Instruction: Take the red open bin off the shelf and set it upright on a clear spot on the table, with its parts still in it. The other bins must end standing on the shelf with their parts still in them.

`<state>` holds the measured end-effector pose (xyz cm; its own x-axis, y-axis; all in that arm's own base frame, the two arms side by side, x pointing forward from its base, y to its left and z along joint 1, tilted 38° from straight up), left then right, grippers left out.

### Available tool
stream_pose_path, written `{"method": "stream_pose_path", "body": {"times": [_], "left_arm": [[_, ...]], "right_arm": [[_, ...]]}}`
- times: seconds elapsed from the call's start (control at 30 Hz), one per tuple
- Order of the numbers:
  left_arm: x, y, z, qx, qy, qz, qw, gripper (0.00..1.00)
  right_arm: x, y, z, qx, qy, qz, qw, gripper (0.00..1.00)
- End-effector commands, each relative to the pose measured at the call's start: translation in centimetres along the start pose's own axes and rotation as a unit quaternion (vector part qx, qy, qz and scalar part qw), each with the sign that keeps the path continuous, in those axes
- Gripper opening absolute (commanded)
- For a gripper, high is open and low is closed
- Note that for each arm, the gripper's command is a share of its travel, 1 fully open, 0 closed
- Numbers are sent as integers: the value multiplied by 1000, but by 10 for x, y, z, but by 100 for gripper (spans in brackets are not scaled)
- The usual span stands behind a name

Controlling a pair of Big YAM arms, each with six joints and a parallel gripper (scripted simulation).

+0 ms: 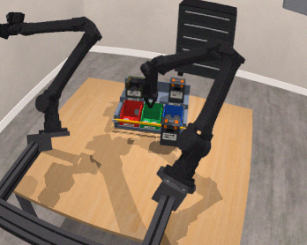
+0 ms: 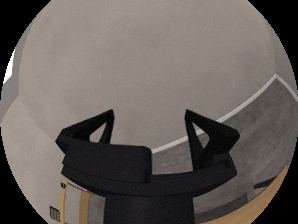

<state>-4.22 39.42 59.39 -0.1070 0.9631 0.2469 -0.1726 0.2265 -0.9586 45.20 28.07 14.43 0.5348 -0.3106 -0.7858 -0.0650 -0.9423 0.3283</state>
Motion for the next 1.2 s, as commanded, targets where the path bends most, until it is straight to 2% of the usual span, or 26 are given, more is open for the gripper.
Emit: {"method": "stream_pose_path", "body": {"times": [0.0, 0.27, 0.33, 0.4, 0.47, 0.53, 0.57, 0.6, 0.63, 0.77, 0.9, 0.93, 1.17], "left_arm": [[-4, -37, 10, -3, -8, -25, 1000, 100], [-4, -37, 10, -3, -8, -25, 1000, 100], [-4, -37, 10, -3, -8, -25, 1000, 100], [-4, -37, 10, -3, -8, -25, 1000, 100], [-4, -37, 10, -3, -8, -25, 1000, 100], [-4, -37, 10, -3, -8, -25, 1000, 100], [-4, -37, 10, -3, -8, -25, 1000, 100], [-4, -37, 10, -3, -8, -25, 1000, 100], [-4, -37, 10, -3, -8, -25, 1000, 100], [-4, -37, 10, -3, -8, -25, 1000, 100], [-4, -37, 10, -3, -8, -25, 1000, 100], [-4, -37, 10, -3, -8, -25, 1000, 100], [-4, -37, 10, -3, -8, -25, 1000, 100]], "right_arm": [[-18, -12, -12, 3, 21, -21, 1000, 0], [-16, -11, -12, 3, 20, -20, 1000, 0], [16, 0, -1, -1, -1, -1, 1000, 0], [29, 0, 0, -1, -1, 0, 1000, 0], [29, 0, 0, -1, -1, 0, 1000, 0], [40, 1, 0, 0, -1, -1, 1000, 0], [39, -1, -6, 3, 3, -3, 1000, 0], [29, -14, -4, -7, 11, -12, 1000, 0], [11, -10, -14, 2, 25, -22, 999, 0], [9, -11, -18, 5, 28, -24, 999, 0], [17, -6, -18, 11, 23, -18, 1000, 0], [24, 3, -21, 16, 11, -3, 1000, 43], [17, -7, -17, 8, 15, -9, 1000, 43]]}}
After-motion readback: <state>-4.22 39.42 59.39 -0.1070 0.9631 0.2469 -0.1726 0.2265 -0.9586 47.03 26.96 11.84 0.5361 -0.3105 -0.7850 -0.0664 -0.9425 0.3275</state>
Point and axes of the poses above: on each arm, the point where the finger pads meet when closed, its own x axis out along the fingers, its own z axis across the jaws, y = z × x, the point moved 3 cm from there along -x, back along the fingers, and after that the axes turned 8 degrees about x, right-handed, at the moved point
